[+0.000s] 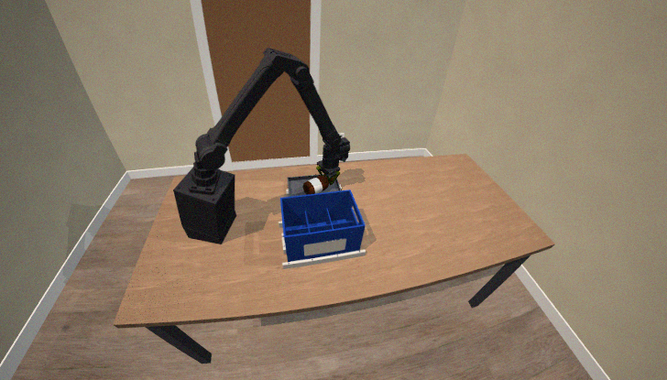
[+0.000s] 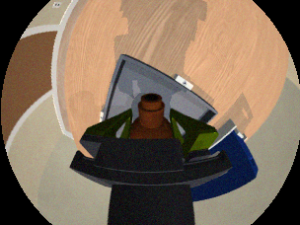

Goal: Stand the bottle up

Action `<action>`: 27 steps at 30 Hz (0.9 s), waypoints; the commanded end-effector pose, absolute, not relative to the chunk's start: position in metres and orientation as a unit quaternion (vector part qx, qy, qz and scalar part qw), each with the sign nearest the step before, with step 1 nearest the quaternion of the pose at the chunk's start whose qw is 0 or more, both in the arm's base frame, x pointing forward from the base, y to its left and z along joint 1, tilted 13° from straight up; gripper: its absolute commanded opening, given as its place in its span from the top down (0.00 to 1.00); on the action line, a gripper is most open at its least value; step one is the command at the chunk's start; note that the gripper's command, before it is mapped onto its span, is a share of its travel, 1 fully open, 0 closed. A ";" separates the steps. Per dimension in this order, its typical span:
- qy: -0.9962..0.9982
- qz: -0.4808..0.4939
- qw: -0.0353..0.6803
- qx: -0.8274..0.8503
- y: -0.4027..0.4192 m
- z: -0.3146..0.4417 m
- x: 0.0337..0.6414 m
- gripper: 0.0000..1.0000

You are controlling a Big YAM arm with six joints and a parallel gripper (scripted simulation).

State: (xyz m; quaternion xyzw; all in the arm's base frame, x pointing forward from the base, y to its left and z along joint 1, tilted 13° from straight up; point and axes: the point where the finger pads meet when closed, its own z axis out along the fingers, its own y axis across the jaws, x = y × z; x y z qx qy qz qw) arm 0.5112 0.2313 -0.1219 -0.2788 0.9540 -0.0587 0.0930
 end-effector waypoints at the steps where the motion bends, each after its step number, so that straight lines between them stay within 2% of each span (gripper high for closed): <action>1: 0.952 -0.052 0.123 -0.276 0.239 -0.108 0.536 0.39; 27: 0.953 -0.053 0.114 -0.277 0.236 -0.117 0.530 0.39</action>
